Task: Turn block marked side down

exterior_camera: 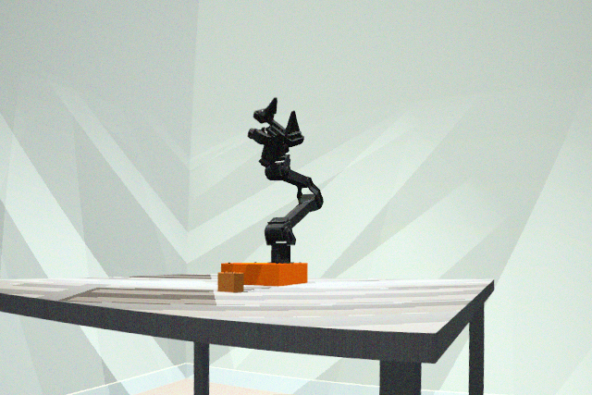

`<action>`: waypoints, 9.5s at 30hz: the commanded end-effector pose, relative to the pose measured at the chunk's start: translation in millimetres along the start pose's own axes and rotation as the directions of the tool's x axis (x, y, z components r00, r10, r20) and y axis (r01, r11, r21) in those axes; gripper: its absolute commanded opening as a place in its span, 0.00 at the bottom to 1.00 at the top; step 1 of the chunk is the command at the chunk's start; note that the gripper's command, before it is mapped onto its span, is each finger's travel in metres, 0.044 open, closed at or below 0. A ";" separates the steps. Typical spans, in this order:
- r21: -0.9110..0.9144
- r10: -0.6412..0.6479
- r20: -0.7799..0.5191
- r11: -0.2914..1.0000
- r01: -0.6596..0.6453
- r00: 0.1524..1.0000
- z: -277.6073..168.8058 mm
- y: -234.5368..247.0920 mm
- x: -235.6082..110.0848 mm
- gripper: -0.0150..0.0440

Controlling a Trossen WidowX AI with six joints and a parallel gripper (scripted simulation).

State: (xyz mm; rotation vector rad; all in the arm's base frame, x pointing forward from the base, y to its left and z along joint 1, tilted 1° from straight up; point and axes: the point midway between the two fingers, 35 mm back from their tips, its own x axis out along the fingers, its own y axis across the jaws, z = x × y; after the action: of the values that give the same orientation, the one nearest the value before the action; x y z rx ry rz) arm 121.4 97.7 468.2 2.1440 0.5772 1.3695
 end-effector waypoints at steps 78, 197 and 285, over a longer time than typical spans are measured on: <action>-0.372 -0.629 0.378 -0.775 0.511 -0.679 361.6 -262.7 -205.5 1.00; -0.375 -0.499 0.856 -0.776 0.507 -0.132 381.4 -288.6 -226.2 0.25; -0.372 -0.354 0.925 -0.775 0.511 0.137 367.7 -285.0 -235.0 1.00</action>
State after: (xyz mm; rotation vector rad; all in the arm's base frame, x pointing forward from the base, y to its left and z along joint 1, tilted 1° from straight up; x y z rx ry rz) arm 344.6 101.7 -2.7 -0.0499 0.4675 0.1933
